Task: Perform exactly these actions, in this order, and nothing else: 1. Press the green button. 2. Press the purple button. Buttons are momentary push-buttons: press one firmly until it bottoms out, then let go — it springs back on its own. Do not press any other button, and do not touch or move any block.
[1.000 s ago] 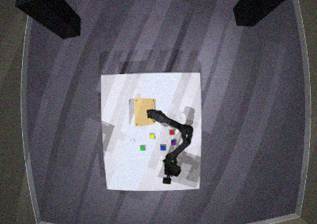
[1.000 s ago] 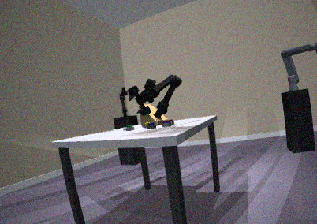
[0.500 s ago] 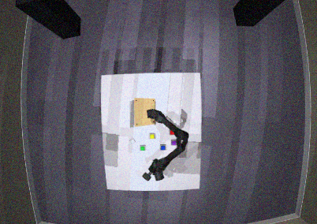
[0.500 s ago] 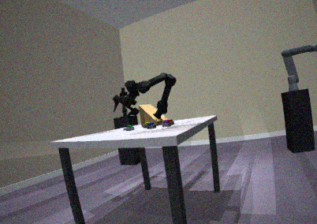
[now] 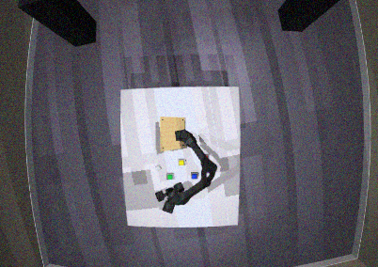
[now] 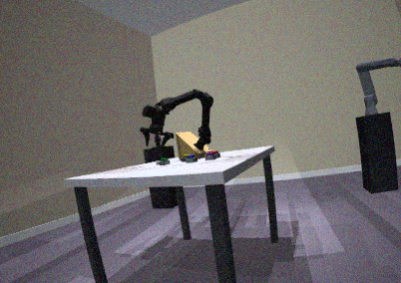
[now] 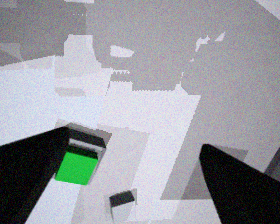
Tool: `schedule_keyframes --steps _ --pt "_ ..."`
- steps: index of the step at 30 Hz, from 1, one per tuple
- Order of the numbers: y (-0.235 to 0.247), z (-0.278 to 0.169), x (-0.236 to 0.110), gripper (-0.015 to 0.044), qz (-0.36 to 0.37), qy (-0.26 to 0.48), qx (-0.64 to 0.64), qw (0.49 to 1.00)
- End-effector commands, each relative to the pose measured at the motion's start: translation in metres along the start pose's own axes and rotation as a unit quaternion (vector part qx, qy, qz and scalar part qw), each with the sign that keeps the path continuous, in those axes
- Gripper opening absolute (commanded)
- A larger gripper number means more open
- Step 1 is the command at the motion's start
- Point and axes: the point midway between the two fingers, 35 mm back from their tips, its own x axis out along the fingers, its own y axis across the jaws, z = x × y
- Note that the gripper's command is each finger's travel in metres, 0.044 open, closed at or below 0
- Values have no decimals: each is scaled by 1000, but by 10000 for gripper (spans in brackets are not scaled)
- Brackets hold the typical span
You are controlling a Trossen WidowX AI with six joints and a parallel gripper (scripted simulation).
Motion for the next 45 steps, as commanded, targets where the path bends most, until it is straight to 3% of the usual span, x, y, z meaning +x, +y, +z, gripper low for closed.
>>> schedule_keyframes --steps 1,15,21,30,45 --pt "11 -58 -32 400 152 64 169 972" --pt "11 -58 -32 400 152 64 169 972" --pt "30 -62 24 242 153 64 169 972" --pt "31 -62 26 20 153 64 169 971" --pt "32 -62 29 20 153 64 169 971"
